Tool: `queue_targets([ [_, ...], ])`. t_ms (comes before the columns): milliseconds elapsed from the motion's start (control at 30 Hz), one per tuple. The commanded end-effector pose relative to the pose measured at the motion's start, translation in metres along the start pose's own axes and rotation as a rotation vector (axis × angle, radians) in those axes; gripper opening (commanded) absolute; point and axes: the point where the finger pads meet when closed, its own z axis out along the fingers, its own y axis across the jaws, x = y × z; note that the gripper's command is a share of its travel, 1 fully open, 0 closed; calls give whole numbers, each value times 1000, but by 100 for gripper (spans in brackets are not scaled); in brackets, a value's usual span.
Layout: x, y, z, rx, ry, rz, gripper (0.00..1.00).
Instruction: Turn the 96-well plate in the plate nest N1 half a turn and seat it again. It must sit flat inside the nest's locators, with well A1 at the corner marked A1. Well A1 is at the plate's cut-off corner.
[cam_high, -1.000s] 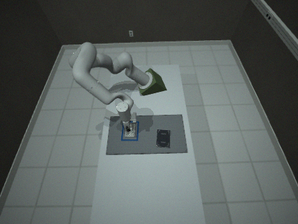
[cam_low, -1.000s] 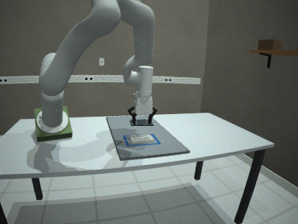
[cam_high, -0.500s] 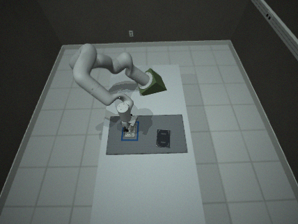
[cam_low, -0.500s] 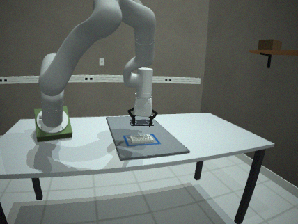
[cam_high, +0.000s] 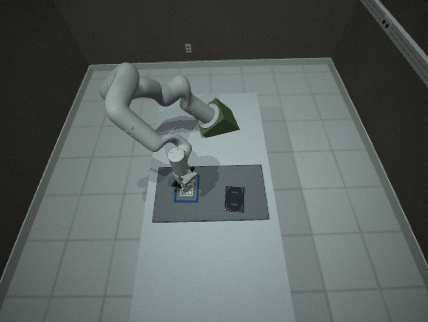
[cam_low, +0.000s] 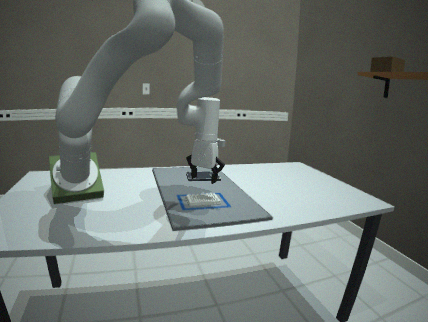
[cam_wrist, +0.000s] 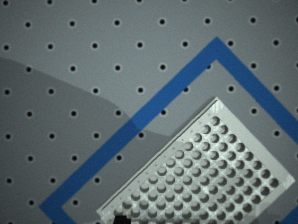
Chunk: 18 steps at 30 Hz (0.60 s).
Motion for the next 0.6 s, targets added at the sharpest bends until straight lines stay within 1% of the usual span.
queue_targets([
  [0,1,1,-1,-16,6,163,100],
  [67,1,1,-1,-16,6,163,100],
  [567,1,1,-1,-14,10,663,100],
])
